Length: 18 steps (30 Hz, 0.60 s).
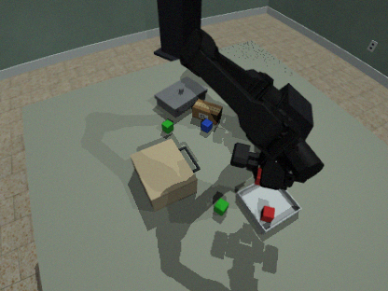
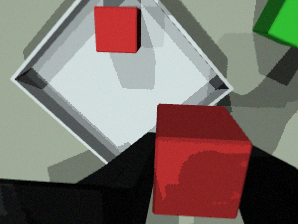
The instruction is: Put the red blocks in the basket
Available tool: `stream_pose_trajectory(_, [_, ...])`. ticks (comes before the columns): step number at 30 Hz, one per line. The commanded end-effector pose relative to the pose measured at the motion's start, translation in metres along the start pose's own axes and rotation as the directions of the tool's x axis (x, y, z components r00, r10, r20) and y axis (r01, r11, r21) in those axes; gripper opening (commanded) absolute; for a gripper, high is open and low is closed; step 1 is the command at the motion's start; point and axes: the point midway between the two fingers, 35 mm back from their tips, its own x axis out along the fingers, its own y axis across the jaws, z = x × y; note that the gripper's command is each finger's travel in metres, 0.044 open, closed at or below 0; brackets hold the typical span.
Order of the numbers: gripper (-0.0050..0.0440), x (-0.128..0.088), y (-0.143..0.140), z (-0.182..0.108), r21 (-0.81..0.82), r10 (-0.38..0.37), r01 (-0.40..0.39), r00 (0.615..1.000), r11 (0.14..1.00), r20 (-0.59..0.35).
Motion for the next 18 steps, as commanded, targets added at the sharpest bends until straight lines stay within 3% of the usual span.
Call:
stream_pose_trajectory(1, [0.0000,0.001,0.006,-0.002,0.000,-0.001,0.001,1.000,1.000,-0.004])
stream_pose_trajectory(14, [0.0000,0.081,0.006,-0.003,0.000,-0.001,0.001,1.000,1.000,-0.004])
stream_pose_trajectory(18, [0.0000,0.082,0.006,-0.003,0.000,-0.001,0.001,1.000,1.000,-0.004])
